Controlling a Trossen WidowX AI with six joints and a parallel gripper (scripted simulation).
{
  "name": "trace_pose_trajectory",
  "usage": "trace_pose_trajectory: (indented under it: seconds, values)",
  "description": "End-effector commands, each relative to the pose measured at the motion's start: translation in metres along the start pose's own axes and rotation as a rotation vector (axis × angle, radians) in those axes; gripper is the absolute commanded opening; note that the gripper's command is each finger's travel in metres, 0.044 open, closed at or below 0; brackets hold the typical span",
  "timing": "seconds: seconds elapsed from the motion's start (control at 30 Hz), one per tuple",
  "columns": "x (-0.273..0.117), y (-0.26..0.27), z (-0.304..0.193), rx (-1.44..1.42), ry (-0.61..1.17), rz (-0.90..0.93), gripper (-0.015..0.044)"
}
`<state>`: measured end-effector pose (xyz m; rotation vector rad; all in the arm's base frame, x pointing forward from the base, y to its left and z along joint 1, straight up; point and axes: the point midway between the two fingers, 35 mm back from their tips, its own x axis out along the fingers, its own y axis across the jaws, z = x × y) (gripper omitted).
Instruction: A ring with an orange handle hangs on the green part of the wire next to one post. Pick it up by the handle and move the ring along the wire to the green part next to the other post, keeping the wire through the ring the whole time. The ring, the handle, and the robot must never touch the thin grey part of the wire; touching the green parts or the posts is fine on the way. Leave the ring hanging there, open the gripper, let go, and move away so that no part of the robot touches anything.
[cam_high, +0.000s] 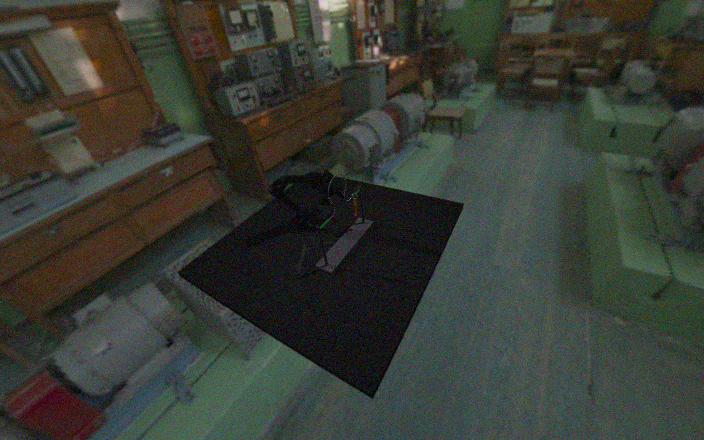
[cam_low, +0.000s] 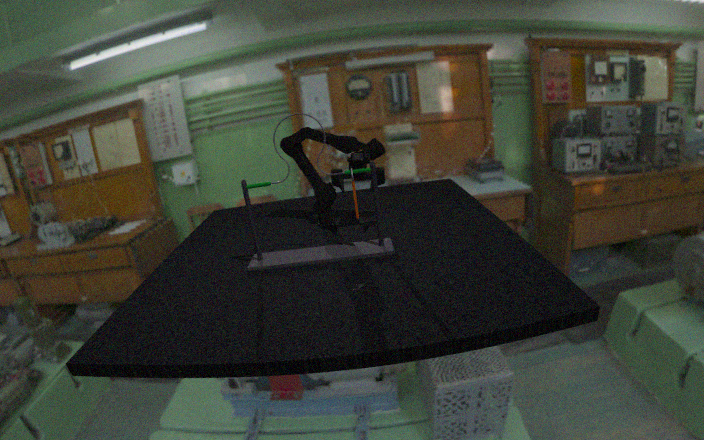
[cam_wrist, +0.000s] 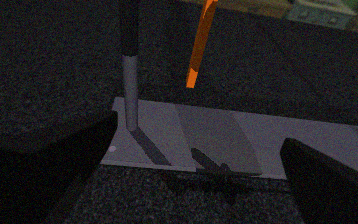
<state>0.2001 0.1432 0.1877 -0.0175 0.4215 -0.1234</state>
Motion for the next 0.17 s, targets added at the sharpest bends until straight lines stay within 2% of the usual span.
trace_pose_trajectory:
  seconds: [0.0,0.13]
  values:
    - [-0.0004,-0.0005,0.0011,0.006,-0.004,-0.001,0.044]
    - [-0.0004,-0.0005,0.0011,0.006,-0.004,-0.001,0.044]
